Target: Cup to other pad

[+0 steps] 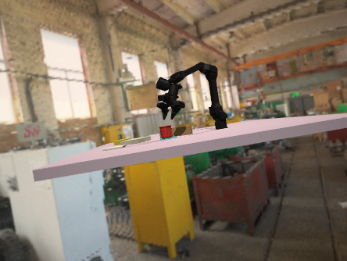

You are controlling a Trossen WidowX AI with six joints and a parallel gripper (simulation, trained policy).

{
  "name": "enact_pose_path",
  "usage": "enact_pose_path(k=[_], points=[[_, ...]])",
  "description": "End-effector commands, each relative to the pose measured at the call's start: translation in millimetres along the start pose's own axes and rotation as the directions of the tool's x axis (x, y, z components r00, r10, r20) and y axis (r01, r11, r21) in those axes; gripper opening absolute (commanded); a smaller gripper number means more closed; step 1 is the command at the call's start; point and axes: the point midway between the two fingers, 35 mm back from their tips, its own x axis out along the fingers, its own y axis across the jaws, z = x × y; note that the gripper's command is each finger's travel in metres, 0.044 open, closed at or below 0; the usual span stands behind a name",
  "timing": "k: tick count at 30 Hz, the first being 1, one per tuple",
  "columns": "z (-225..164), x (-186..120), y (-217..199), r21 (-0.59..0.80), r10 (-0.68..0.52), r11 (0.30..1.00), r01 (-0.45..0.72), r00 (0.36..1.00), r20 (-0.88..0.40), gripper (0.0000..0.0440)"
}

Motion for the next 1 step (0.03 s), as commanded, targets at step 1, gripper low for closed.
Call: enact_pose_path(k=[1], points=[[6.6, -14.0, -4.6, 0.018, -0.012, 1.0, 0.011, 0.999, 0.036, 0.0385]])
